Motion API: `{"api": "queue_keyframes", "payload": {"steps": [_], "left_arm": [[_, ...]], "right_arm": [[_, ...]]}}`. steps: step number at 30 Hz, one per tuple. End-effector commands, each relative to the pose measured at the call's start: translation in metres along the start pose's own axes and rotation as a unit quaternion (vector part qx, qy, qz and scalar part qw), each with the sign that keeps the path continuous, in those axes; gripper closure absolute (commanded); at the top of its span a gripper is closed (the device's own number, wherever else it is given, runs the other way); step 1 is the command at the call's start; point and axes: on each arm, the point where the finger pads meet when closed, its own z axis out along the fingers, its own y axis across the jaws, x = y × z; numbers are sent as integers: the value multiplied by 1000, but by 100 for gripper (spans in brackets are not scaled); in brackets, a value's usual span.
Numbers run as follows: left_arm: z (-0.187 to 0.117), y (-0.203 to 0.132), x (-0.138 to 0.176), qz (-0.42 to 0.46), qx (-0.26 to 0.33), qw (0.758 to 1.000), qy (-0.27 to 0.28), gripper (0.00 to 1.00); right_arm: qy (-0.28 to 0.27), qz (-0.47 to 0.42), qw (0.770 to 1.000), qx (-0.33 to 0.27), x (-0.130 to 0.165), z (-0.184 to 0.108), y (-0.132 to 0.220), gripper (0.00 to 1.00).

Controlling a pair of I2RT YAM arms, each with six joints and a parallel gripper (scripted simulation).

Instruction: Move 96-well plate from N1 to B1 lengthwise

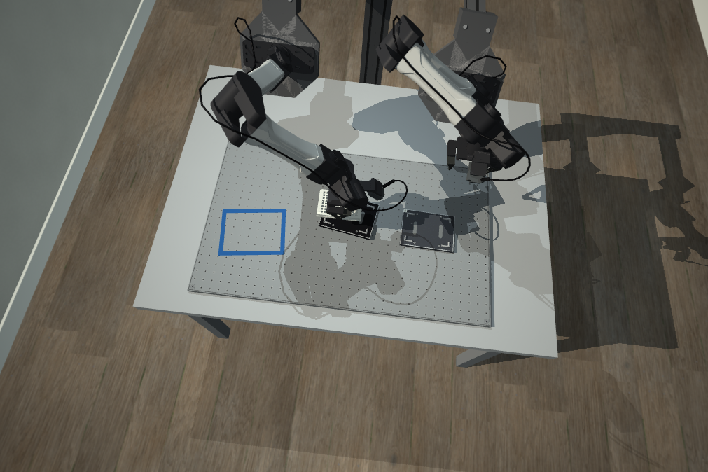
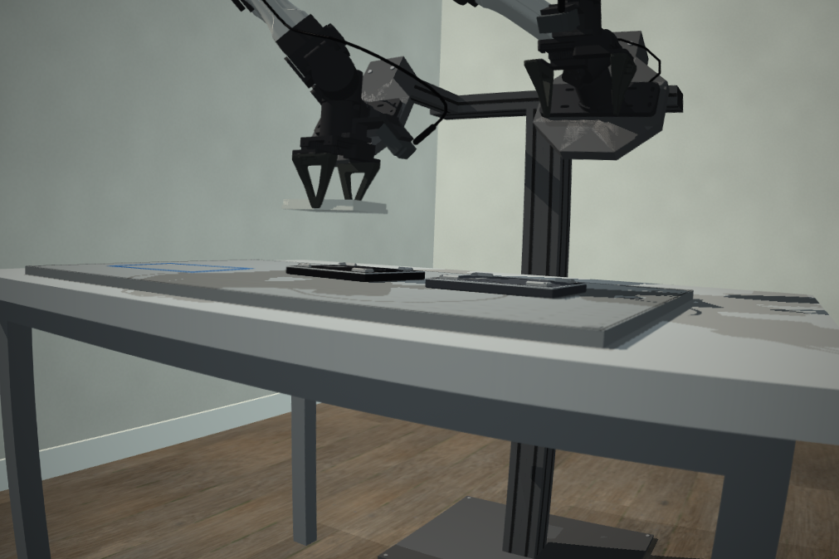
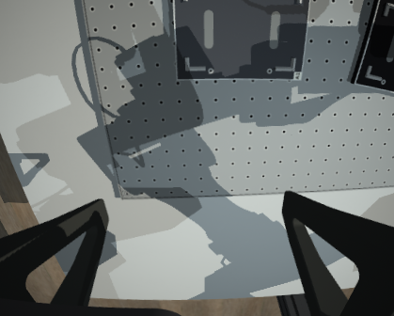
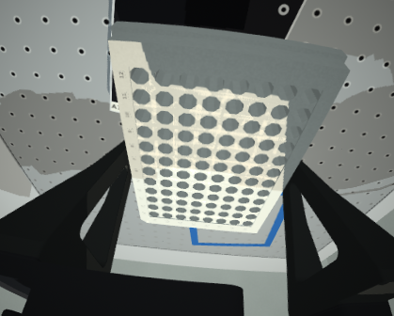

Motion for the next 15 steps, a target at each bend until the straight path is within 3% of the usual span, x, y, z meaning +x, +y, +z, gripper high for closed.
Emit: {"api": "queue_keyframes", "payload": {"steps": [1,15], "left_arm": [[-1,-1,-2,5,2,1000,-3,0],[-1,-1,-2,5,2,1000,-3,0]], "right_arm": [[-9,-51,999,1,10,0,-1,100],[-9,-52,999,3,54,2,-13,100]]}}
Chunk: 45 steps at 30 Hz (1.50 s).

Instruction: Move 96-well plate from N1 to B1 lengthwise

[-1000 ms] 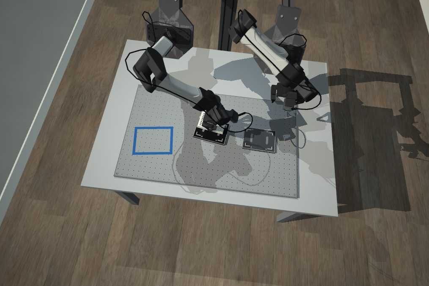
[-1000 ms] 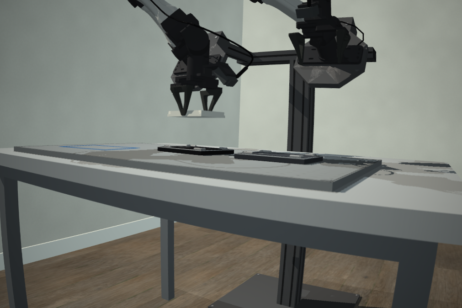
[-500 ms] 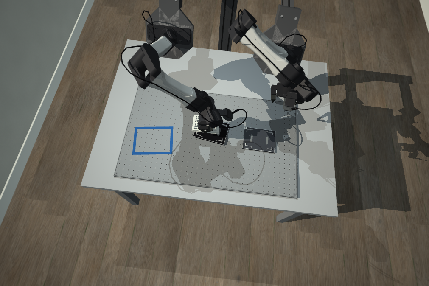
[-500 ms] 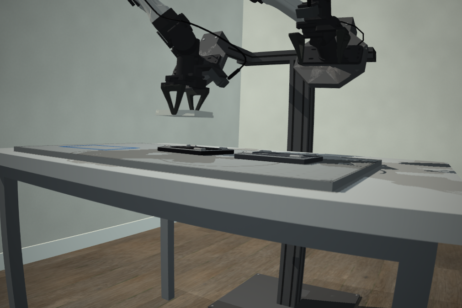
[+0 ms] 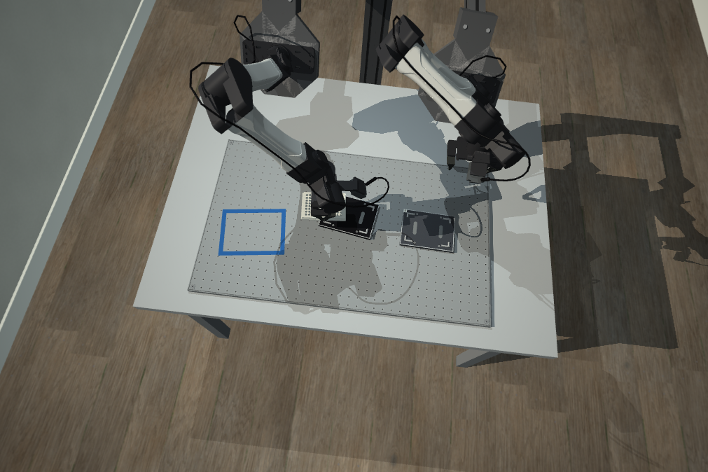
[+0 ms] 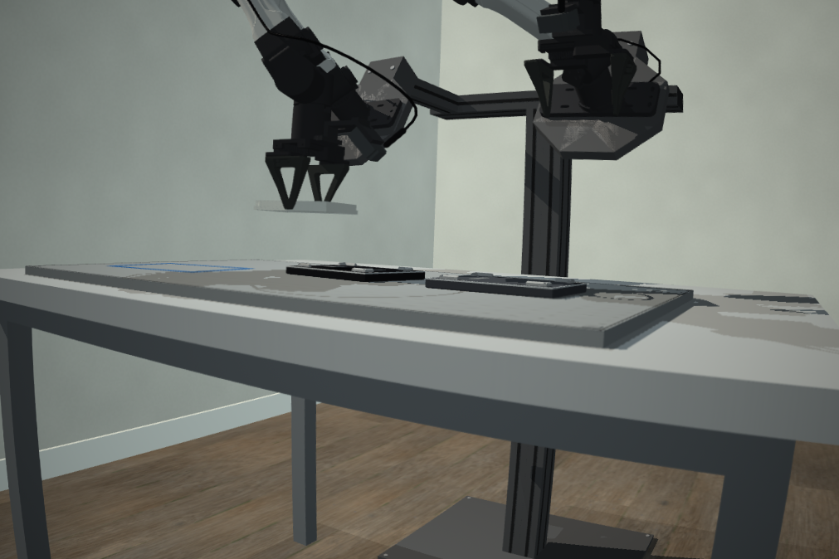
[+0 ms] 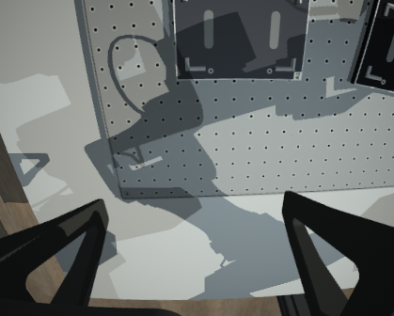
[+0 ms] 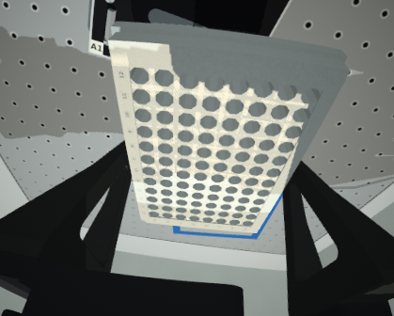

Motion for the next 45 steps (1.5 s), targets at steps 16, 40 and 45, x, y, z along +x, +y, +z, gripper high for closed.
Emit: {"api": "queue_keyframes", "payload": {"steps": [16,40,45], "left_arm": [[-1,-1,-2,5,2,1000,-3,0],[-1,-1,-2,5,2,1000,-3,0],[-1,-1,-2,5,2,1000,-3,0]], "right_arm": [[-10,-8,1000,9,53,1,-13,100],[-9,-11,1000,11,118,0,-31,100],[-9,-13,1000,8,134,3,-32,100]]}}
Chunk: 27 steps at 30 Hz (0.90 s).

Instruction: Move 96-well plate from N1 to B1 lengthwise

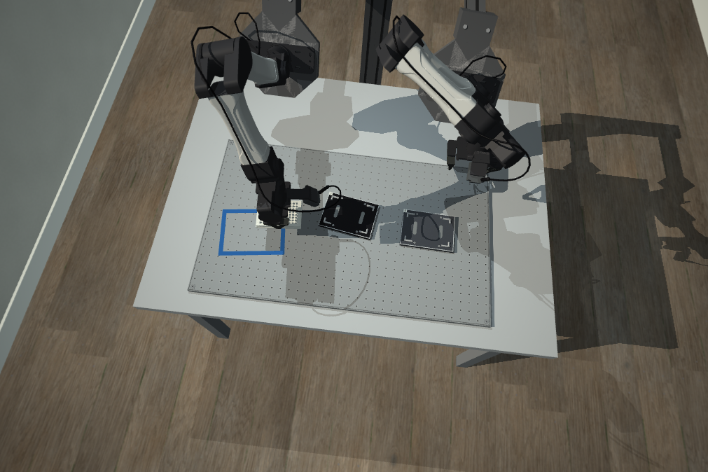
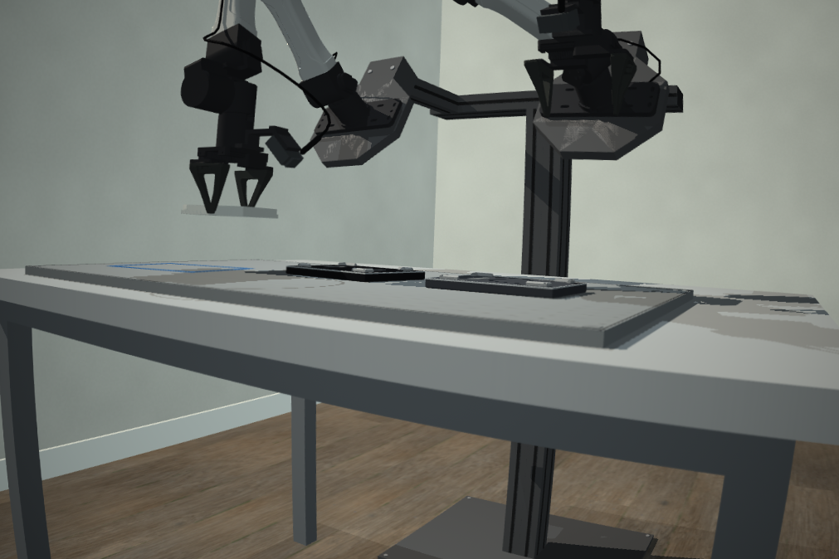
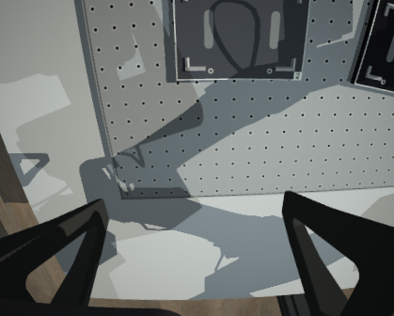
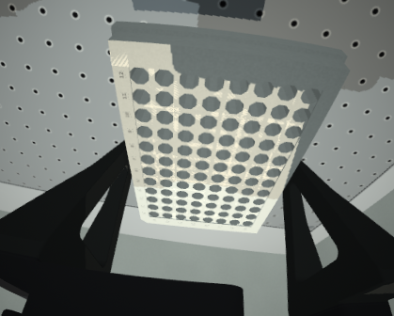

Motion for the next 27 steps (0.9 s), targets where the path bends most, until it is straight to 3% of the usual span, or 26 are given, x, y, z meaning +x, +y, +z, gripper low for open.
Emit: {"api": "queue_keyframes", "payload": {"steps": [1,27], "left_arm": [[-1,-1,-2,5,2,1000,-3,0],[-1,-1,-2,5,2,1000,-3,0]], "right_arm": [[-13,-10,1000,8,9,-8,-10,100],[-16,-13,1000,-13,80,10,-12,100]]}}
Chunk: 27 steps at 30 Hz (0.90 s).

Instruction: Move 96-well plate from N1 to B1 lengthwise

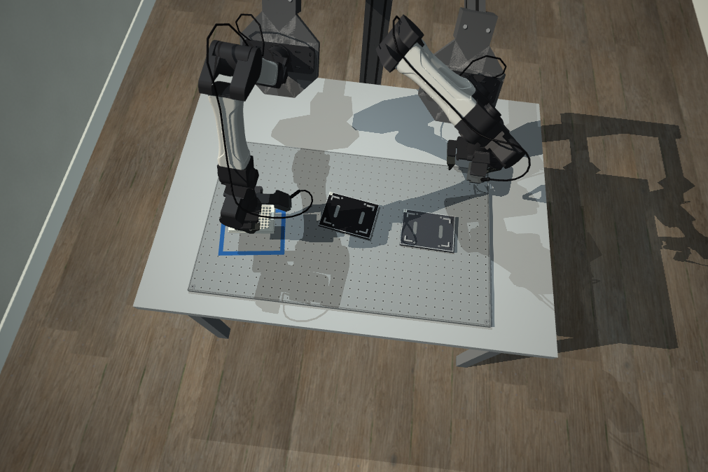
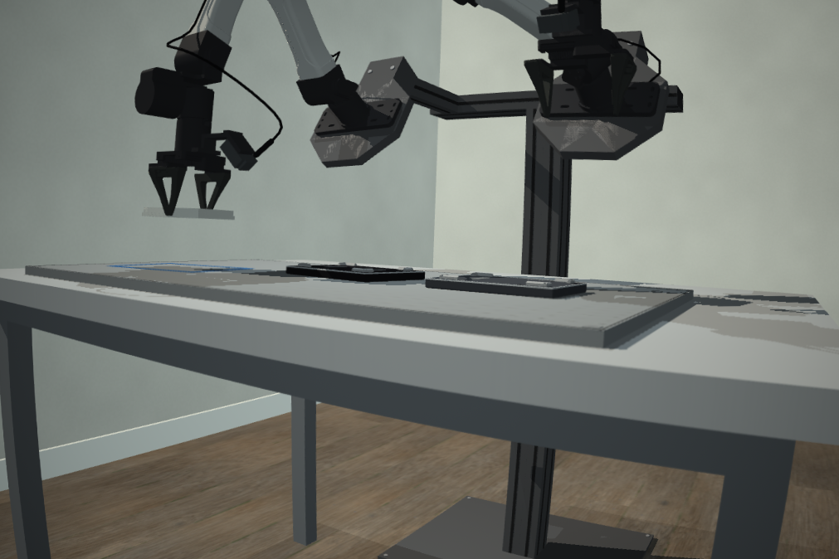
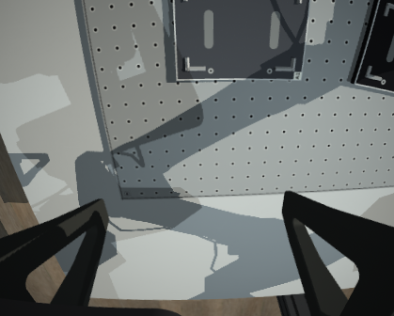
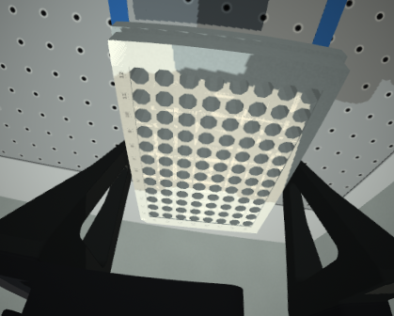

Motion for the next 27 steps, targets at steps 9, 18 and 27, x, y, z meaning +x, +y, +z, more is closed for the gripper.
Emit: {"api": "queue_keyframes", "payload": {"steps": [9,18,27], "left_arm": [[-1,-1,-2,5,2,1000,-3,0],[-1,-1,-2,5,2,1000,-3,0],[-1,-1,-2,5,2,1000,-3,0]], "right_arm": [[-17,-15,1000,5,11,-6,-9,100],[-14,-13,1000,-6,10,-3,2,100],[-10,-12,1000,-3,11,-4,1,100]]}}
